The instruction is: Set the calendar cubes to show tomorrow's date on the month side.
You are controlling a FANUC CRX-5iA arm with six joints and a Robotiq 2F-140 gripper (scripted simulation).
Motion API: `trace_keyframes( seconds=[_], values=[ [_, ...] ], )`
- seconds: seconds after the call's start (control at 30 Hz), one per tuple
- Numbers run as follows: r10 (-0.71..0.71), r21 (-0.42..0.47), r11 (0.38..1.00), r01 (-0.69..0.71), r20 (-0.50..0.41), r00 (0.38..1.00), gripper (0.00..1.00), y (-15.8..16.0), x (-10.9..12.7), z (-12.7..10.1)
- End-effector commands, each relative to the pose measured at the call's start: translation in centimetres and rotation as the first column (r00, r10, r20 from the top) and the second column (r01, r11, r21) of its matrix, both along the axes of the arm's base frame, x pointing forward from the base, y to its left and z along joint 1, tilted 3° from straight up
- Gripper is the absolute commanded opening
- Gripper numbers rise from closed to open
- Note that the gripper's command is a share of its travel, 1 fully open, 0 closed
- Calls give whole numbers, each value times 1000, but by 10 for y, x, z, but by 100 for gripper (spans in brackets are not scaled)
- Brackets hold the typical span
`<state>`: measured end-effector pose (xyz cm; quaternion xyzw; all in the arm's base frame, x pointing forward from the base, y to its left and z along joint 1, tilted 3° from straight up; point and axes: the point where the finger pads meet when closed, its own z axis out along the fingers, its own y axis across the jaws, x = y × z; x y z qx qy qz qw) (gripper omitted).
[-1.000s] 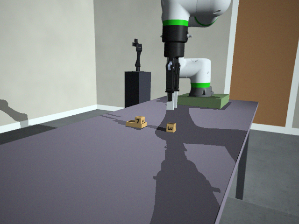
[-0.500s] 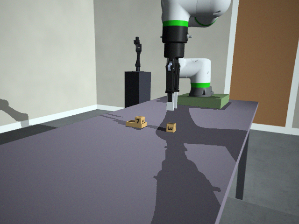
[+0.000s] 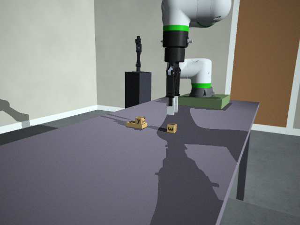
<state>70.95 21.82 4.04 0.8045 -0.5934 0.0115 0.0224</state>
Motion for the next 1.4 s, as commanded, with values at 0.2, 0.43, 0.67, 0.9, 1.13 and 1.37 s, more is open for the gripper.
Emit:
trace_keyframes(
  seconds=[0.2,0.43,0.67,0.9,1.13,1.37],
  values=[
    [0,0,1000,0,1,1000,36,0,0,-10],
    [0,0,1000,0,1,1000,36,-1,0,-22],
    [0,0,1000,0,1,1000,36,-1,0,-28],
    [0,0,1000,0,1,1000,36,-1,0,-33],
    [0,0,1000,0,1,1000,36,-1,0,-35],
    [0,0,1000,0,1,1000,36,-1,0,-35]
  ],
)
